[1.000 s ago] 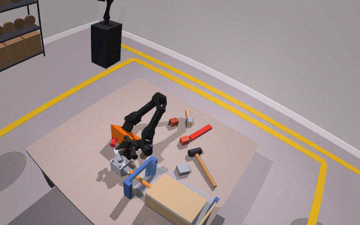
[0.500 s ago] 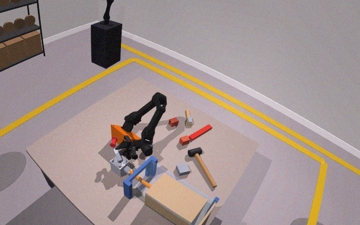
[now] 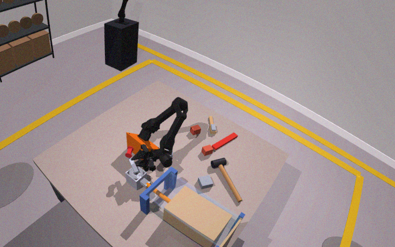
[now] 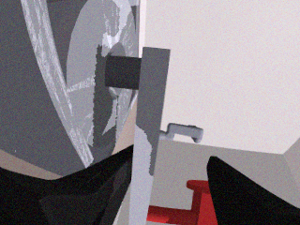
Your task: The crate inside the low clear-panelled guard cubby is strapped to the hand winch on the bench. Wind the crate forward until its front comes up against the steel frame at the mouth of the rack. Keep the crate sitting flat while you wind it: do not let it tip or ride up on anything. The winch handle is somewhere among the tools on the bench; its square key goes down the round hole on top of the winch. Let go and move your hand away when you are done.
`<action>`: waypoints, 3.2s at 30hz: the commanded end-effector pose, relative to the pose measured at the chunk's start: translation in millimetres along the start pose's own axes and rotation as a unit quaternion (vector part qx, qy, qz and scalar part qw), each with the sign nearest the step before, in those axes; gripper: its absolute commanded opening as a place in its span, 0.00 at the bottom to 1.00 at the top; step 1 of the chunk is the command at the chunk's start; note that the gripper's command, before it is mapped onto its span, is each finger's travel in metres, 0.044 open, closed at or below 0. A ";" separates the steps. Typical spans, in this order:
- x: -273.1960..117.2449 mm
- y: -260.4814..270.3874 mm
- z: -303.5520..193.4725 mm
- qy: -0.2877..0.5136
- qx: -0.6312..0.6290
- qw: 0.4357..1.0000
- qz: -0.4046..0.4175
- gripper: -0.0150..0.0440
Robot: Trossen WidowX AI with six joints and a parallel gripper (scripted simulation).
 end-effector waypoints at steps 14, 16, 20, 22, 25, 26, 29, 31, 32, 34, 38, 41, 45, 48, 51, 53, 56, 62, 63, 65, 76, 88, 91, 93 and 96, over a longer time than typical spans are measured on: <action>0.0 1.6 0.0 0.000 0.000 1.000 0.009 0.66; 0.0 1.6 0.0 0.000 0.000 1.000 0.009 0.66; 0.0 1.6 0.0 0.000 0.000 1.000 0.009 0.66; 0.0 1.6 0.0 0.000 0.000 1.000 0.009 0.66; 0.0 1.6 0.0 0.000 0.000 1.000 0.009 0.66; 0.0 1.6 0.0 0.000 0.000 1.000 0.009 0.66; 0.0 1.6 0.0 0.000 0.000 1.000 0.009 0.66; 0.0 1.6 0.0 0.000 0.000 1.000 0.009 0.66; 0.0 1.6 0.0 0.000 0.000 1.000 0.009 0.66; 0.0 1.6 0.0 0.000 0.000 1.000 0.009 0.66; 0.0 1.6 0.0 0.000 0.000 1.000 0.009 0.66; 0.0 0.9 0.2 0.000 0.000 1.000 0.000 0.66; 0.0 3.9 0.8 0.000 0.000 1.000 0.000 0.66; 0.0 3.9 0.8 0.000 0.000 1.000 0.000 0.66; 0.0 3.9 0.8 0.000 0.000 1.000 0.000 0.66; 0.0 3.9 0.8 0.000 0.000 1.000 0.000 0.66; 0.0 3.9 0.8 0.000 0.000 1.000 0.000 0.66; 0.0 3.9 0.8 0.000 0.000 1.000 0.000 0.66; 0.0 3.9 0.8 0.000 0.000 1.000 0.000 0.66; 0.0 3.9 0.8 0.000 0.000 1.000 0.000 0.66; 0.0 3.9 0.8 0.000 0.000 1.000 0.000 0.66; -0.9 -0.6 0.8 -0.001 -0.001 1.000 -0.009 0.66; -0.9 -6.6 -0.6 -0.001 -0.001 1.000 -0.009 0.66; -0.9 -6.6 -0.6 -0.001 -0.001 1.000 -0.009 0.66; -0.9 -6.6 -0.6 -0.001 -0.001 1.000 -0.009 0.66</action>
Point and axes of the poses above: the point midway between the two fingers, 35 mm back from their tips, its own x axis out along the fingers, its own y axis across the jaws, z = x × y, the point moved 7 cm from there along -x, back along the fingers, and after that the axes turned 12 degrees about x, right-handed, at the moved point
